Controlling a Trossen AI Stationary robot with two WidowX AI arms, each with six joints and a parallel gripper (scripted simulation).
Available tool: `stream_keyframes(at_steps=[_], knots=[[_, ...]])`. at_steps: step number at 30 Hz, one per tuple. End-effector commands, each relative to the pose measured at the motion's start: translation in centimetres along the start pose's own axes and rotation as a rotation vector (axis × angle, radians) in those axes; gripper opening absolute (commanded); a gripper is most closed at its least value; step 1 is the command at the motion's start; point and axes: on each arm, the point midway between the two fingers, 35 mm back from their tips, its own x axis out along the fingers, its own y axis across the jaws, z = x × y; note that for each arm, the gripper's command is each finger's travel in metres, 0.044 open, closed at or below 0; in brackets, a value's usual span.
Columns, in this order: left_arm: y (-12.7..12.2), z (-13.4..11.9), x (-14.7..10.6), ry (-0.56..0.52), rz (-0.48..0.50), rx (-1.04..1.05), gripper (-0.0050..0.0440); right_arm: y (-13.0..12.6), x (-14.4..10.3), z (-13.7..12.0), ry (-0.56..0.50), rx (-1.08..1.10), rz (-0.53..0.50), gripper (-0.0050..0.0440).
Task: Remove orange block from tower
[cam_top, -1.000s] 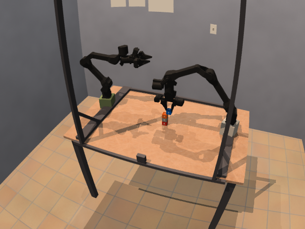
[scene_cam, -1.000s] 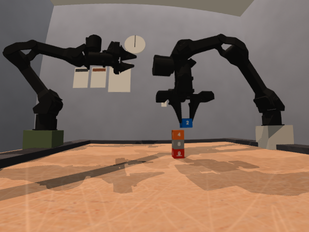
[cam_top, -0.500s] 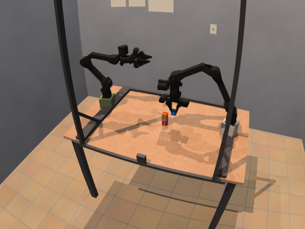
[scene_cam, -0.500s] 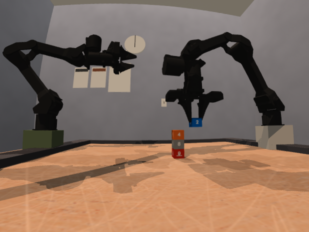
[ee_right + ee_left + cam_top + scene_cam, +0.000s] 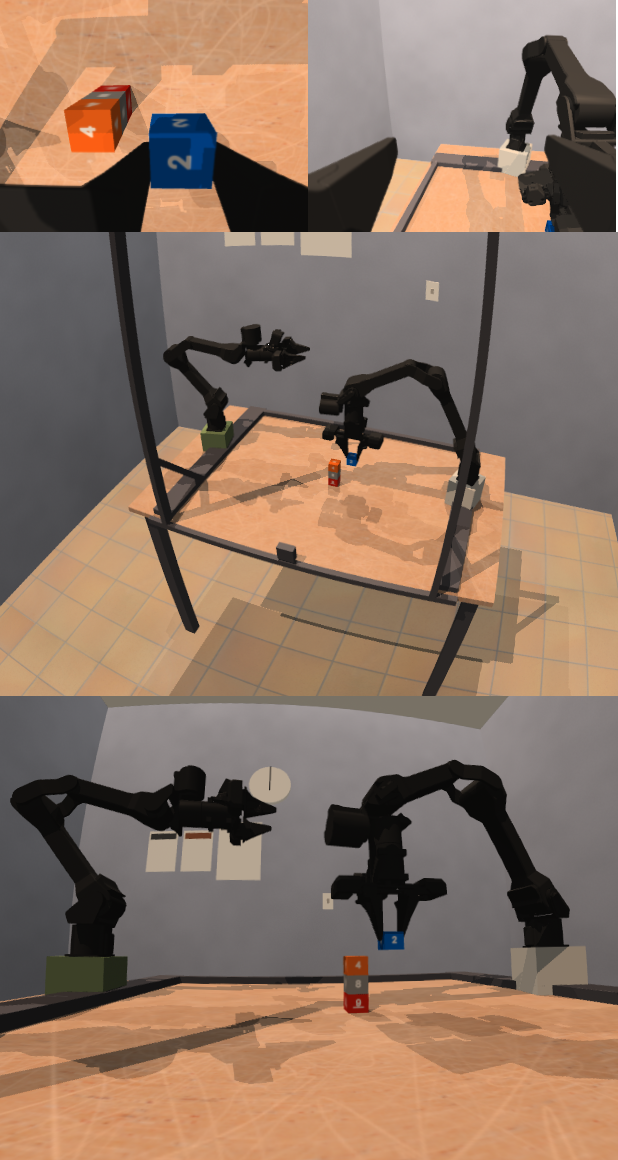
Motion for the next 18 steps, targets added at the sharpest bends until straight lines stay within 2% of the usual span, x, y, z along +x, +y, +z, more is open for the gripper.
stream_keyframes(at_steps=[1, 5, 8, 11, 13, 14, 18], knots=[[-1.8, -2.8, 2.0, 0.054, -0.03, -0.013, 0.04, 0.3, -1.1, -0.1, 0.003, 0.001, 0.032, -0.005], [-5.3, -7.3, 4.3, 0.122, -0.077, -0.019, 0.04, 0.3, -1.1, -0.1, 0.003, 0.001, 0.032, -0.005], [-7.7, -10.2, 5.1, 0.162, -0.108, -0.017, 0.04, 0.3, -1.1, -0.1, 0.003, 0.001, 0.032, -0.005], [-9.8, -13.0, 5.5, 0.202, -0.133, -0.011, 0.04, 0.3, -1.1, -0.1, 0.003, 0.001, 0.032, -0.005], [-9.8, -13.0, 5.5, 0.202, -0.133, -0.011, 0.04, 0.3, -1.1, -0.1, 0.003, 0.001, 0.032, -0.005], [-10.6, -13.9, 5.7, 0.208, -0.142, -0.01, 0.04, 0.3, -1.1, -0.1, 0.003, 0.001, 0.032, -0.005], [-14.2, -18.9, 4.8, 0.272, -0.187, 0.013, 0.04, 0.3, -1.1, -0.1, 0.003, 0.001, 0.032, -0.005]])
